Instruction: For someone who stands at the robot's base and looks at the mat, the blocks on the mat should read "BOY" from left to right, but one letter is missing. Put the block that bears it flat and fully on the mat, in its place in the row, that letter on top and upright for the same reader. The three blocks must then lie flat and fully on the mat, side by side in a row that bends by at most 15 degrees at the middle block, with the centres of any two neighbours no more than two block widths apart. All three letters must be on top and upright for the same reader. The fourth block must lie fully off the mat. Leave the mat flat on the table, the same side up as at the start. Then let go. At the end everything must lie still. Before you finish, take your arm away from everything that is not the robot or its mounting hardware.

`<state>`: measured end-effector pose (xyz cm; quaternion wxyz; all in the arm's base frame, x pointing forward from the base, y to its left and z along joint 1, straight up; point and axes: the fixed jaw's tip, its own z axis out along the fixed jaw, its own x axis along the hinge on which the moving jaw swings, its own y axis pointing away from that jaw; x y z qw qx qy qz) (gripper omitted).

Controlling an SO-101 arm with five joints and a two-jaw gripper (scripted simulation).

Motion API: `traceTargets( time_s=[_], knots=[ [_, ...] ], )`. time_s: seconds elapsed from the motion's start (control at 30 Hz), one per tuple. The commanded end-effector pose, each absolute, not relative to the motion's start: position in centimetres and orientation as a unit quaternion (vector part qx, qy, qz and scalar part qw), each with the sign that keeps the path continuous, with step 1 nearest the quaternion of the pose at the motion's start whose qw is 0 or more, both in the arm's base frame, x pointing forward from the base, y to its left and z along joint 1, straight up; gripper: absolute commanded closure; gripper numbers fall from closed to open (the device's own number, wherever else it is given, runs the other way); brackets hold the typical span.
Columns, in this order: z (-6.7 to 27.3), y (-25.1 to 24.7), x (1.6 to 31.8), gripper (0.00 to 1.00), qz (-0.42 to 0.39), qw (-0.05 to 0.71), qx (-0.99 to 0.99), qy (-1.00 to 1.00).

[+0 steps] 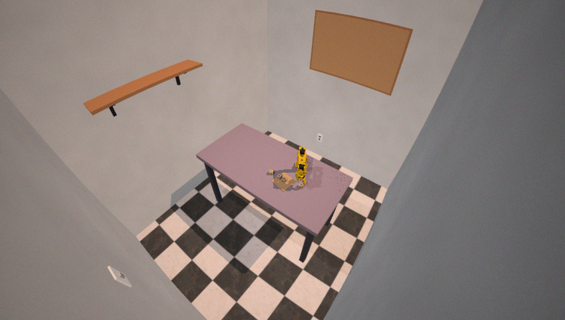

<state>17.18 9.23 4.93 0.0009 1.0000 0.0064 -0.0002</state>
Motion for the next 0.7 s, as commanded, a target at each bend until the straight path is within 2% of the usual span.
traceTargets(
  time_s=[0.0,0.67],
  knots=[
    [5.3,9.6,17.6,0.65,0.021,-0.012,1.000,0.010],
    [2.7,9.6,17.7,0.65,0.021,-0.012,1.000,0.010]
  ],
)
